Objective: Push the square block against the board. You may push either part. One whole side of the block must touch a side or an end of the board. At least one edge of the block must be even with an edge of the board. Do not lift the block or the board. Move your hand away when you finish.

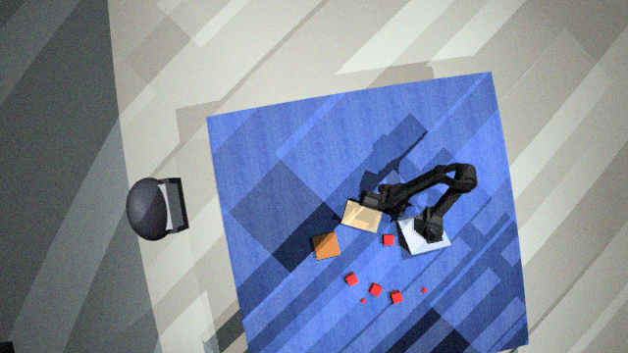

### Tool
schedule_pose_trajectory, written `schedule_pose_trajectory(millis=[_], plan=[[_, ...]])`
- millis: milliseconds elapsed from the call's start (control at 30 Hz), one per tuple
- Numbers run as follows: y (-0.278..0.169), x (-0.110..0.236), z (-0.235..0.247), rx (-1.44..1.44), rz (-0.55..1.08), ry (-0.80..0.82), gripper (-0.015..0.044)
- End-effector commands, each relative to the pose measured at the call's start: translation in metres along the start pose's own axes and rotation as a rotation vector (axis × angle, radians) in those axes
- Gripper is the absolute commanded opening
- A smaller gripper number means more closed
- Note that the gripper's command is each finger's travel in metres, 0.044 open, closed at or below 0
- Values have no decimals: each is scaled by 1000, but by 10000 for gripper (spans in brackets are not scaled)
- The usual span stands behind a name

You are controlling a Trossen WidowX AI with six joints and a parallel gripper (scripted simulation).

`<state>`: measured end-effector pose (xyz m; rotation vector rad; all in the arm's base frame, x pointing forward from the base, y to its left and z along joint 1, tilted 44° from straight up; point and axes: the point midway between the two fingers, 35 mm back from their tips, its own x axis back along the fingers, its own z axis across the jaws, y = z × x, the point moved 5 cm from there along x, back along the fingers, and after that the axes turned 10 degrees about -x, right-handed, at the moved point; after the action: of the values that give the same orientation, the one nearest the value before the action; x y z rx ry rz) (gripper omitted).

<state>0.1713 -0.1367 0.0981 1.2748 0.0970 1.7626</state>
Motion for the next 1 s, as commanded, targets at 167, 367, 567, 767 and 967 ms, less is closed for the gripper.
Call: schedule_pose_trajectory(millis=[167,367,567,767,967], plan=[[-11,-2,-2,3,7,-9,0],[-18,-2,-2,2,9,-11,0],[-24,-2,-3,2,11,-13,0],[-31,-3,-3,2,12,-14,0],[-38,-3,-3,2,13,-15,0]])
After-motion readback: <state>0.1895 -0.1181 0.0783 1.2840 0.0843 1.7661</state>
